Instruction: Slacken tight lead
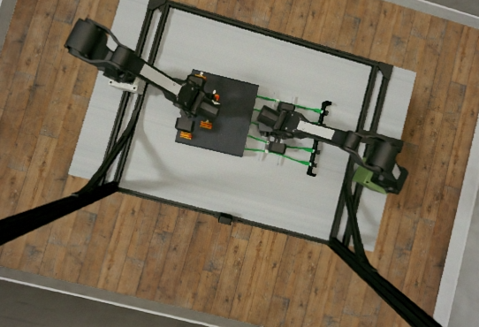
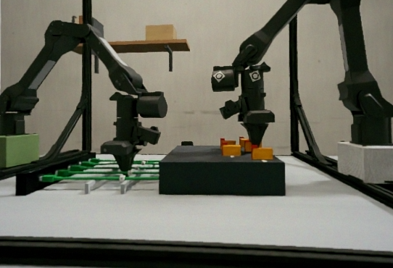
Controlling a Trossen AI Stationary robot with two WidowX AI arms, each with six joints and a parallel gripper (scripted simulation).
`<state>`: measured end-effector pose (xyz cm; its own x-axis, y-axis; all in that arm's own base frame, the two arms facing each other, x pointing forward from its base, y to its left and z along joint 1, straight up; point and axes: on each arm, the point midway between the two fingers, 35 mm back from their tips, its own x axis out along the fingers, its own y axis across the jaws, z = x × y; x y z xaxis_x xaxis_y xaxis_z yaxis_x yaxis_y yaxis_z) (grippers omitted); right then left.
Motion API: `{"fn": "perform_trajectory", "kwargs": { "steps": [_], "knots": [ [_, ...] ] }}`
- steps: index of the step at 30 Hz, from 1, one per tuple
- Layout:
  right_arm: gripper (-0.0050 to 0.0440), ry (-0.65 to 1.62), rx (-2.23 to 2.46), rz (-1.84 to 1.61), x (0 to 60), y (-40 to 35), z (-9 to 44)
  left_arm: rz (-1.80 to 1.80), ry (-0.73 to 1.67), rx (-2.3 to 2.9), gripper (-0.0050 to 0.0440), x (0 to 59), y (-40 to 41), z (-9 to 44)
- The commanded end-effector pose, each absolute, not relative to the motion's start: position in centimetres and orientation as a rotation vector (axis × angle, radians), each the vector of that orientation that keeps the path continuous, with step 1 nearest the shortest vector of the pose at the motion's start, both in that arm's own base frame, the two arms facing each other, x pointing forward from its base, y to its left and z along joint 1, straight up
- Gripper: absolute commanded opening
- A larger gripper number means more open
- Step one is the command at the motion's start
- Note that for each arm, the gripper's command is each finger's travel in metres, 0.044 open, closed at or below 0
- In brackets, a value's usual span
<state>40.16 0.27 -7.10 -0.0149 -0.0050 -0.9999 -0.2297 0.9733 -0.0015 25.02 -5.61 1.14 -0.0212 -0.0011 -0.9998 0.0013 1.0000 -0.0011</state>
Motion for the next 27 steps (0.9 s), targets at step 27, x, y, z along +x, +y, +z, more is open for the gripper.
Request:
{"fn": "perform_trajectory", "kwargs": {
  "steps": [27],
  "knots": [
    [-0.005, 1.546, -0.187, 0.176, 40.87, 0.27, -6.01, -0.006, 1.57, -0.004, -0.005, 25.57, -5.73, 2.08]
  ]
}}
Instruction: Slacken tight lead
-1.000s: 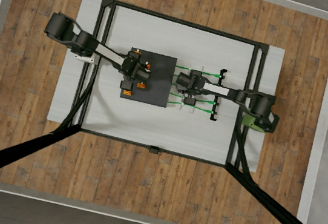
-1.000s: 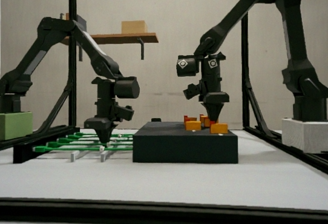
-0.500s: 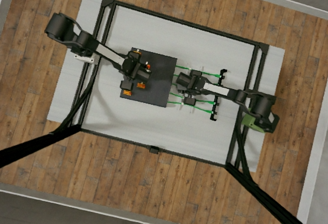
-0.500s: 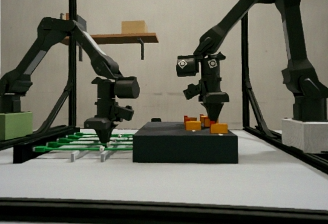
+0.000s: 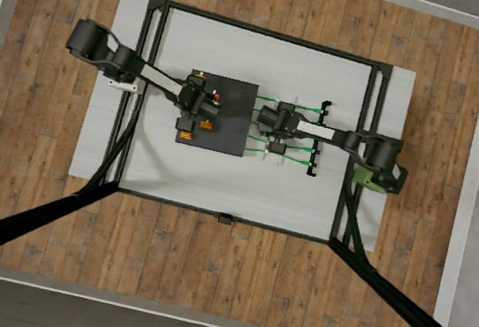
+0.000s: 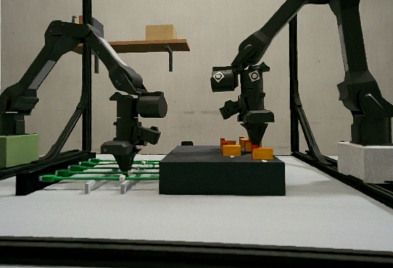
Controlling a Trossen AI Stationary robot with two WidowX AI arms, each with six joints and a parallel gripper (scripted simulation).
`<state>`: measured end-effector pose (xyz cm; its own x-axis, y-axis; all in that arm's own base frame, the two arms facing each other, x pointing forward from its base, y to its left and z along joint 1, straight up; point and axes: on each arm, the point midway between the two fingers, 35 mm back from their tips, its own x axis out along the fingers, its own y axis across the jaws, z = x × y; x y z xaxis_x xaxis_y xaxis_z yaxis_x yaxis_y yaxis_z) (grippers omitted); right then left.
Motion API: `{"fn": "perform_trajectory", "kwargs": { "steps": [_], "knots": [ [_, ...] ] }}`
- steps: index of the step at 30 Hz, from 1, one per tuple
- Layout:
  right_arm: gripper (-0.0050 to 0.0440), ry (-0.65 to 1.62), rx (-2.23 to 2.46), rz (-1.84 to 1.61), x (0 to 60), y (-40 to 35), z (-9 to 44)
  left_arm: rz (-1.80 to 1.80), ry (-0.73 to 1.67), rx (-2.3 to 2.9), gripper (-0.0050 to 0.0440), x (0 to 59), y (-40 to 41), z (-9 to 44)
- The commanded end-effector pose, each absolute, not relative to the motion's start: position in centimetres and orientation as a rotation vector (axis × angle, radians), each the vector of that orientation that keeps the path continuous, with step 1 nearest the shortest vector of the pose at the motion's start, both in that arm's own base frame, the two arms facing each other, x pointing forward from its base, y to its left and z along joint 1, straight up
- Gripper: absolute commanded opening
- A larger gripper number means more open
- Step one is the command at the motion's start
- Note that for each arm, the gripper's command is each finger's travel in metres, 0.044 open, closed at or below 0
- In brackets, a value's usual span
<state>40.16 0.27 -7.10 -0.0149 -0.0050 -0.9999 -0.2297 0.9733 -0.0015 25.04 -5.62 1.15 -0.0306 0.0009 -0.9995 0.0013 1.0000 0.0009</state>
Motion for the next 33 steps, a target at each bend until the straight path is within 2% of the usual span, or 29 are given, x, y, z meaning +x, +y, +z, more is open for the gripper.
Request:
{"fn": "perform_trajectory", "kwargs": {
  "steps": [1, 29, 33],
  "knots": [
    [-0.005, 1.546, -0.187, 0.176, 40.9, 0.3, -6.0, -0.006, 1.57, -0.004, -0.005, 25.6, -5.7, 2.1],
    [-0.005, 1.546, -0.187, 0.176, 40.9, 0.3, -6.0, -0.005, 1.574, -0.003, -0.005, 25.6, -5.7, 3.4],
    [-0.005, 1.546, -0.187, 0.176, 40.9, 0.3, -6.0, -0.004, 1.581, -0.002, -0.005, 25.6, -5.7, 2.2]
  ]
}}
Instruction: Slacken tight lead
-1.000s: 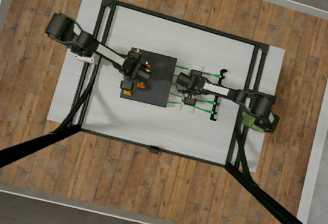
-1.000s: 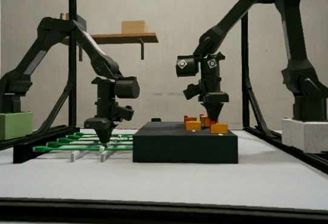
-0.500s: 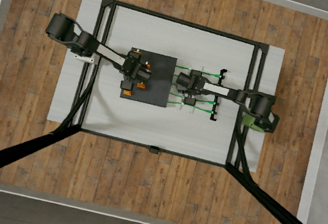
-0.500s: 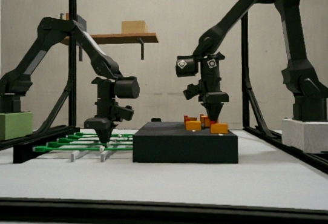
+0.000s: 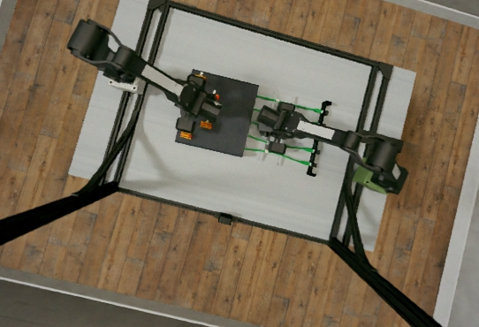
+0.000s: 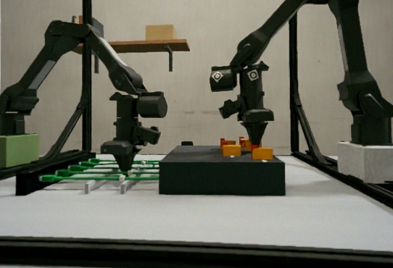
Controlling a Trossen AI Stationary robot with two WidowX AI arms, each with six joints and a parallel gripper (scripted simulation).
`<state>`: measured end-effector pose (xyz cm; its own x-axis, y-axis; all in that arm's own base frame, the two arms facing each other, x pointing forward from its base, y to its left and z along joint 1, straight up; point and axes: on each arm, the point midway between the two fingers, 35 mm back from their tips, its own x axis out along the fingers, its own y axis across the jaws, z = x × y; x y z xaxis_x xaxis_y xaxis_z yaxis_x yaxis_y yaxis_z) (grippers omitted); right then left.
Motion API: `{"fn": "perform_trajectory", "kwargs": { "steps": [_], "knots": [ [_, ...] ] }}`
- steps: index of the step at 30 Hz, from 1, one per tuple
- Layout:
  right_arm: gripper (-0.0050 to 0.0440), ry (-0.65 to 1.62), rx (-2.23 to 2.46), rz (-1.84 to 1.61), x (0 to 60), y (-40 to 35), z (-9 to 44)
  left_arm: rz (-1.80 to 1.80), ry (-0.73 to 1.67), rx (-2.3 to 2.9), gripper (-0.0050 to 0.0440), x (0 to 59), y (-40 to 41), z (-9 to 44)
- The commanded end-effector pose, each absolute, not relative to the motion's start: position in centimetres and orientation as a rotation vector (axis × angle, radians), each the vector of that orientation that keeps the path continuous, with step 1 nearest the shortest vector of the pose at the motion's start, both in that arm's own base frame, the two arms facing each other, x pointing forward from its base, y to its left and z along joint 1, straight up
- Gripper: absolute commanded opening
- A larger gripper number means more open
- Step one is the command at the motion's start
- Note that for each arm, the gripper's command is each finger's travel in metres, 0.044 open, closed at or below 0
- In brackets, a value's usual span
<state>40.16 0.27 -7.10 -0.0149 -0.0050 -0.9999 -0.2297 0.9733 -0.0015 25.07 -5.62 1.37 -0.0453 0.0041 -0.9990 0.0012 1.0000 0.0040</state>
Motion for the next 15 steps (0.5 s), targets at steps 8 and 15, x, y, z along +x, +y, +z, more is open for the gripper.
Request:
{"fn": "perform_trajectory", "kwargs": {
  "steps": [8, 15],
  "knots": [
    [-0.005, 1.546, -0.187, 0.176, 40.9, 0.3, -6.0, -0.004, 1.581, -0.002, -0.005, 25.6, -5.7, 3.0],
    [-0.005, 1.546, -0.187, 0.176, 40.9, 0.3, -6.0, -0.004, 1.581, -0.002, -0.005, 25.6, -5.7, 3.5]
  ]
}}
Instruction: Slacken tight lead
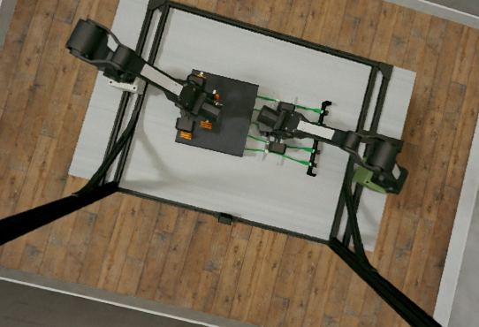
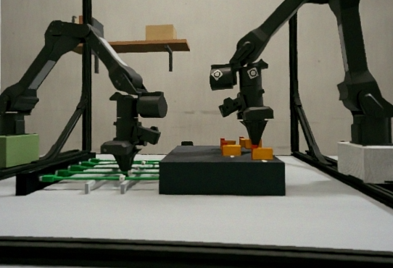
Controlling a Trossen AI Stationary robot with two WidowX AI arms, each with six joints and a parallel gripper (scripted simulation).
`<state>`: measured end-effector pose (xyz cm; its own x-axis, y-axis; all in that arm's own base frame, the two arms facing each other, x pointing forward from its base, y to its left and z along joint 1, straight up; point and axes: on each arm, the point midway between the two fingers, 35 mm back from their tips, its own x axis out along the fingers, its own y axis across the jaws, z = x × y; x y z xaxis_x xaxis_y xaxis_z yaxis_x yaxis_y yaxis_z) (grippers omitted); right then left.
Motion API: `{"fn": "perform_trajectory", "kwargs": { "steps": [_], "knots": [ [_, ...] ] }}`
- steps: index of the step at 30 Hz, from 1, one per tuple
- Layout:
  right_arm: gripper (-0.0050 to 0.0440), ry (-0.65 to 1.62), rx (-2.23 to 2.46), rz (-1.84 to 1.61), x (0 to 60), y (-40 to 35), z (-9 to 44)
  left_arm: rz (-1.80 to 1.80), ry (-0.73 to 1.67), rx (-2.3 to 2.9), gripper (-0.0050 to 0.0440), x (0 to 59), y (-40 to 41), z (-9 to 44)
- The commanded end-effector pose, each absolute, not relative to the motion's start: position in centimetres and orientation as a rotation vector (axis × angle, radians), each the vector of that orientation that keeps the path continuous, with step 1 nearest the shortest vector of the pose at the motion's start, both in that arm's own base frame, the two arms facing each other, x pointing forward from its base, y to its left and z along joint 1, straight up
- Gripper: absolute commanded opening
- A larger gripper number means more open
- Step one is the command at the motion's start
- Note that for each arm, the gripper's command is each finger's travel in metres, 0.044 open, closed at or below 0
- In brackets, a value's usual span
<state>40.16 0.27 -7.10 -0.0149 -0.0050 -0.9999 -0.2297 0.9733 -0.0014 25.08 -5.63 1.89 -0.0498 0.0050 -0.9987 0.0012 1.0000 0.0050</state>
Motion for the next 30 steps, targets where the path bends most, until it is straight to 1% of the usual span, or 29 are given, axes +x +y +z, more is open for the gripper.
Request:
{"fn": "perform_trajectory", "kwargs": {
  "steps": [1, 15, 17, 18, 30],
  "knots": [
    [-0.005, 1.546, -0.187, 0.176, 40.9, 0.3, -6.0, -0.001, 1.595, 0.0, -0.005, 25.6, -5.7, 2.2],
    [-0.005, 1.546, -0.187, 0.176, 40.9, 0.3, -6.0, -0.001, 1.595, 0.0, -0.005, 25.6, -5.7, 4.1],
    [-0.005, 1.546, -0.187, 0.176, 40.9, 0.3, -6.0, -0.001, 1.595, 0.0, -0.005, 25.6, -5.7, 4.1],
    [-0.005, 1.546, -0.187, 0.176, 40.9, 0.3, -6.0, 0.0, 1.606, 0.002, -0.005, 25.6, -5.7, 3.1],
    [-0.005, 1.546, -0.187, 0.176, 40.9, 0.3, -6.0, 0.0, 1.606, 0.002, -0.005, 25.6, -5.7, 4.7]
  ]
}}
